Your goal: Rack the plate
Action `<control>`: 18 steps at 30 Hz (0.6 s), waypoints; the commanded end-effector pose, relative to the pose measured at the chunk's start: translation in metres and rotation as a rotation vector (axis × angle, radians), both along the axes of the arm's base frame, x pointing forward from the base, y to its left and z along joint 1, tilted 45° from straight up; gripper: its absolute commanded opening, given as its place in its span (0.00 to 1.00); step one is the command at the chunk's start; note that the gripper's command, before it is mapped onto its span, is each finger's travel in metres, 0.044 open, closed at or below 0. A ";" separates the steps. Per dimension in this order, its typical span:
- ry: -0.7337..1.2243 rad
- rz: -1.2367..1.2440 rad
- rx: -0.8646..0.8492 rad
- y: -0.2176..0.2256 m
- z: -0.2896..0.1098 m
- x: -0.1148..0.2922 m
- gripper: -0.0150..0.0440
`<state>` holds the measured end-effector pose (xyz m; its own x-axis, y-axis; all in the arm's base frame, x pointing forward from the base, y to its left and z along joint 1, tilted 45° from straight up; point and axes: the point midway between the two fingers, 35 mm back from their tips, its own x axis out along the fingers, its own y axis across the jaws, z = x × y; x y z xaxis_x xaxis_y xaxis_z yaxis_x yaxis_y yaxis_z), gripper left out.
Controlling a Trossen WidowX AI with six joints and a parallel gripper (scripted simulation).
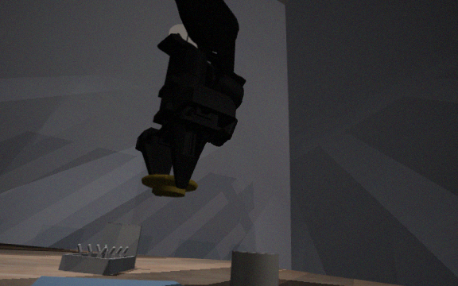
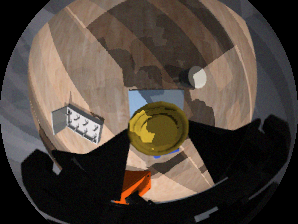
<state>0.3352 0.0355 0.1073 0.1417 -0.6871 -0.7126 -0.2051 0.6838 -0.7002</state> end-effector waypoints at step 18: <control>0.003 0.031 -0.003 0.052 0.048 -0.011 0.25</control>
